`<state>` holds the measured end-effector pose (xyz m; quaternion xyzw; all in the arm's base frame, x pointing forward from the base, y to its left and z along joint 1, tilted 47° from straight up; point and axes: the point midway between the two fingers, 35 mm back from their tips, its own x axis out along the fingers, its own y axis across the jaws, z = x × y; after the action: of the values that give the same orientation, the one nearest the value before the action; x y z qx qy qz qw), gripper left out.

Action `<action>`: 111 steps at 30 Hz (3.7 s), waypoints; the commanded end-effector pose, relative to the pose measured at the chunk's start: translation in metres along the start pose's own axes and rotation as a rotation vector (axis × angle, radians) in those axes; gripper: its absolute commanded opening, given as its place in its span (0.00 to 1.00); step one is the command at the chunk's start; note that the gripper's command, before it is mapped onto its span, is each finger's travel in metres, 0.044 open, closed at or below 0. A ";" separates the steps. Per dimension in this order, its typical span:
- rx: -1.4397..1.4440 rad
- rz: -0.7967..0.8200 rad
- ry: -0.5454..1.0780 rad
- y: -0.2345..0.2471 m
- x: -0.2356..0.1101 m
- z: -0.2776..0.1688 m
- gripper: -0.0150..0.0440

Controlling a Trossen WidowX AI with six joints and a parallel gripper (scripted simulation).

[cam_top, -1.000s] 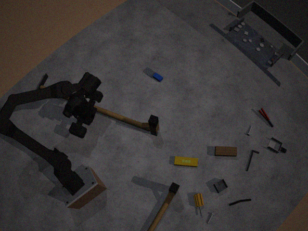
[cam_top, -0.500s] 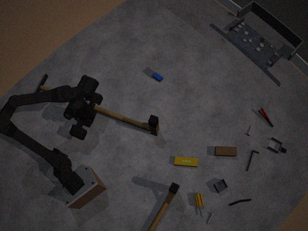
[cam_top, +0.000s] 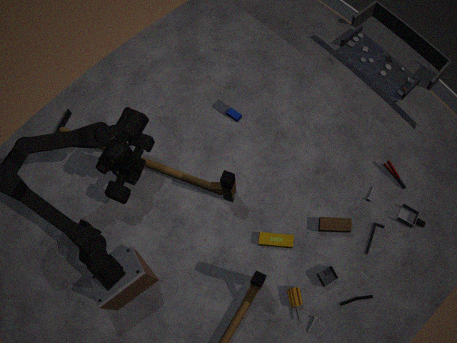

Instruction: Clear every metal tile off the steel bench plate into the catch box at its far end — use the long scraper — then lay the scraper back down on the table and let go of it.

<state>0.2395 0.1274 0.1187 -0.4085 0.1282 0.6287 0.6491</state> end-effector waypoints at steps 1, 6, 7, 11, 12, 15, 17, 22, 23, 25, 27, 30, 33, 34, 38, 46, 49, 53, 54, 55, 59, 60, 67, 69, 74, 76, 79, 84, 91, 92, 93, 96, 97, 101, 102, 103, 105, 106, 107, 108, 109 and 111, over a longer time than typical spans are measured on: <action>0.004 -0.001 0.004 -0.006 -0.001 0.000 0.25; 0.004 -0.001 0.004 -0.011 -0.001 0.000 0.25; 0.004 -0.001 0.004 -0.012 -0.001 0.000 0.25; 0.003 -0.001 0.004 -0.016 -0.001 0.001 0.25; 0.003 -0.001 0.004 -0.017 -0.001 0.001 0.25; 0.003 -0.001 0.004 -0.020 -0.001 0.001 0.25; 0.003 -0.001 0.004 -0.022 -0.002 0.001 0.25; 0.003 -0.001 0.004 -0.027 -0.002 0.001 0.25; 0.003 -0.001 0.004 -0.028 -0.002 0.001 0.25; 0.003 -0.001 0.004 -0.030 -0.002 0.001 0.25; 0.003 -0.001 0.004 -0.032 -0.002 0.001 0.25; 0.003 -0.001 0.004 -0.035 -0.002 0.001 0.25; 0.003 -0.001 0.004 -0.038 -0.002 0.001 0.25; 0.003 -0.001 0.004 -0.039 -0.002 0.001 0.25; 0.002 -0.001 0.004 -0.043 -0.002 0.001 0.25; 0.002 -0.002 0.004 -0.051 -0.002 0.001 0.25; 0.002 -0.002 0.005 -0.054 -0.002 0.001 0.25; 0.002 -0.002 0.005 -0.058 -0.002 0.001 0.25; 0.002 -0.002 0.005 -0.059 -0.002 0.001 0.25; 0.002 -0.002 0.005 -0.060 -0.002 0.001 0.25; 0.001 -0.002 0.005 -0.064 -0.001 0.001 0.25; 0.001 -0.002 0.005 -0.065 -0.001 0.001 0.25; 0.001 -0.002 0.005 -0.072 -0.001 0.001 0.25; 0.001 -0.002 0.005 -0.074 -0.001 0.001 0.25; 0.001 -0.002 0.005 -0.079 0.000 0.001 0.25; 0.001 -0.002 0.005 -0.081 0.000 0.000 0.25; 0.001 -0.002 0.005 -0.084 0.000 0.000 0.25; 0.000 -0.002 0.005 -0.089 0.001 0.000 0.25; 0.000 -0.003 0.005 -0.096 0.001 0.000 0.25; 0.000 -0.003 0.005 -0.096 0.001 -0.001 0.25; 0.000 -0.003 0.005 -0.097 0.002 -0.001 0.25; 0.000 -0.003 0.005 -0.100 0.002 -0.001 0.25; 0.000 -0.003 0.005 -0.101 0.002 -0.001 0.25; 0.000 -0.003 0.005 -0.105 0.003 -0.001 0.25; 0.008 -0.005 0.012 -0.100 -0.002 -0.003 0.25; 0.008 -0.005 0.013 -0.100 -0.004 -0.004 0.25; 0.007 -0.004 0.015 -0.101 -0.011 -0.004 0.25; 0.007 -0.003 0.015 -0.101 -0.014 -0.005 0.25; 0.007 -0.003 0.016 -0.101 -0.018 -0.005 0.25; 0.007 -0.002 0.017 -0.102 -0.022 -0.006 0.25; 0.007 -0.002 0.017 -0.102 -0.026 -0.006 0.25; 0.007 -0.001 0.018 -0.102 -0.033 -0.006 0.25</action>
<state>0.3298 0.1209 0.1641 -0.4088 0.1410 0.6262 0.6487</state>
